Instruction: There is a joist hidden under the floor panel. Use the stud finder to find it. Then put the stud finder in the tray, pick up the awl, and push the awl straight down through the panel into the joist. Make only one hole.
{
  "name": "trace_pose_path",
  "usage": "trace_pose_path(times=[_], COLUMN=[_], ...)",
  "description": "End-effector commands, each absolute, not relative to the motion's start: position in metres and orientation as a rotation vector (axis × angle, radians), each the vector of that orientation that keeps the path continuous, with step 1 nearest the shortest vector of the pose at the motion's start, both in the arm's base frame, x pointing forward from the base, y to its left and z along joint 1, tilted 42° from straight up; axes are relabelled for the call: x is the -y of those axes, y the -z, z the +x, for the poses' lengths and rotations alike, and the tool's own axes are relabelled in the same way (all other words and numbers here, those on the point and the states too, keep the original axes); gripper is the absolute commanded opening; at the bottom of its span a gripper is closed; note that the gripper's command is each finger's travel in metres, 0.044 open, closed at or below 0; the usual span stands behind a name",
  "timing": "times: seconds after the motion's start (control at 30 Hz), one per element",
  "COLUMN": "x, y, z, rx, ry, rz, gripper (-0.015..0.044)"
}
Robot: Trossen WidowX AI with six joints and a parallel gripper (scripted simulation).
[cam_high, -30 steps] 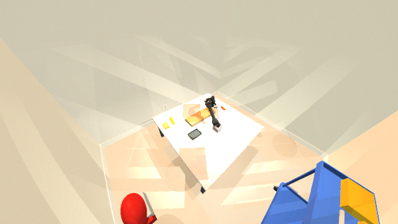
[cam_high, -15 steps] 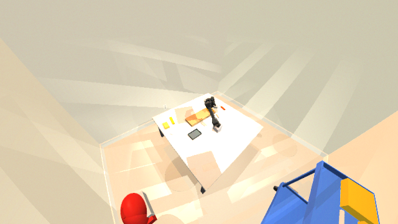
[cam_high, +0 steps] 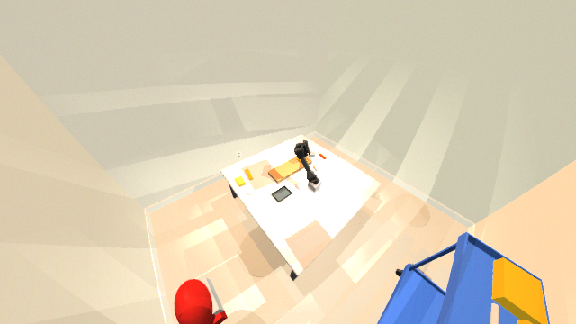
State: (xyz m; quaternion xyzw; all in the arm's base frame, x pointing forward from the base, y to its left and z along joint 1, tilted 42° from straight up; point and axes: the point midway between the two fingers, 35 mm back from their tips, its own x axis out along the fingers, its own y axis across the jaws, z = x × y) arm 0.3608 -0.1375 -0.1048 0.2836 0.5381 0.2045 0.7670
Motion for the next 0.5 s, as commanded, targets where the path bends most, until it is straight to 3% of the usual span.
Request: trace_pose_path(times=[0.0,0.47], x=[0.129,0.108], y=[0.099,0.081], z=[0.361,0.361], rx=[-1.168,-1.168], ry=[-0.449,-0.450], rz=[0.620,0.622], gripper=[0.0000,0.0000])
